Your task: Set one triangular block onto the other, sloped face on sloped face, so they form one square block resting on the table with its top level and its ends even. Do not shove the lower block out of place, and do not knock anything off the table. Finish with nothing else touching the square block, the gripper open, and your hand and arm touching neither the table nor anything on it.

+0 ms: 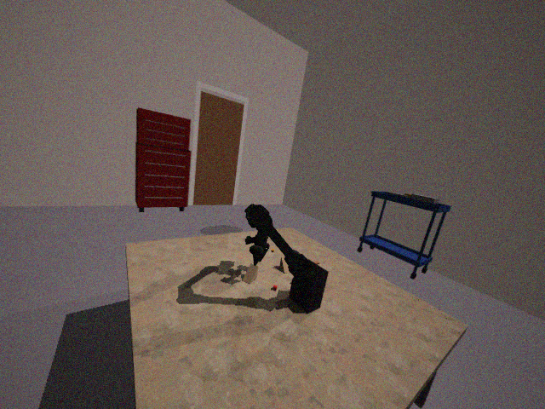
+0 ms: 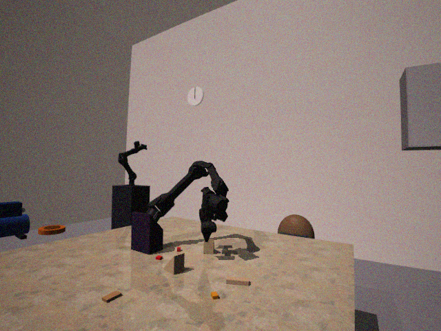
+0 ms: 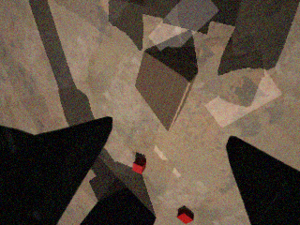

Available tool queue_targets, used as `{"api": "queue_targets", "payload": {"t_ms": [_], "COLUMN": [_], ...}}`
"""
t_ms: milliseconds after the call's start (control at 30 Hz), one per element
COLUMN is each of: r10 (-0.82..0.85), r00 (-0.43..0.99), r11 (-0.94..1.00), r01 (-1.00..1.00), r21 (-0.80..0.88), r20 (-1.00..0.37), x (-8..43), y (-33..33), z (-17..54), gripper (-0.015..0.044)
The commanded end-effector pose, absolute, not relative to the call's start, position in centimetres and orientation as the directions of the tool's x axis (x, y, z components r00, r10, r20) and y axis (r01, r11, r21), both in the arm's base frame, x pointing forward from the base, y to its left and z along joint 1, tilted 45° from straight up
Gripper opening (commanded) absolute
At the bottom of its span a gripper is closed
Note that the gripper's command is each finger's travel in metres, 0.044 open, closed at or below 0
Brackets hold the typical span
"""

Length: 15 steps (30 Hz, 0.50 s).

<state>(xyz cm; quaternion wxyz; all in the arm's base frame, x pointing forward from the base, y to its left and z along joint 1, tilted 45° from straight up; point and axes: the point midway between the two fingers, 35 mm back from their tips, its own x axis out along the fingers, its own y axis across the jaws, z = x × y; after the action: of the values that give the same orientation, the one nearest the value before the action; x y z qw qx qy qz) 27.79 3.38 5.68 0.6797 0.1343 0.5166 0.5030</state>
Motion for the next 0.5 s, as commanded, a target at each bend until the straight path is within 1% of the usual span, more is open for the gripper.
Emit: {"api": "queue_targets", "payload": {"t_ms": [0,233,467], "r10": [0.882,0.903,0.92], "r00": [-0.05,-0.051,-0.047], "r11": [0.108,-0.034,-0.151], "r01": [-0.946,-0.998,-0.959], "r21": [0.305,0.047,-0.241], "r20": [-0.469,-0.427,-0.39], "x": [29.0,29.2,29.4], "y": [2.1,1.5,1.0], "z": [5.9,5.9,5.9], "gripper": [0.044,0.044,0.044]}}
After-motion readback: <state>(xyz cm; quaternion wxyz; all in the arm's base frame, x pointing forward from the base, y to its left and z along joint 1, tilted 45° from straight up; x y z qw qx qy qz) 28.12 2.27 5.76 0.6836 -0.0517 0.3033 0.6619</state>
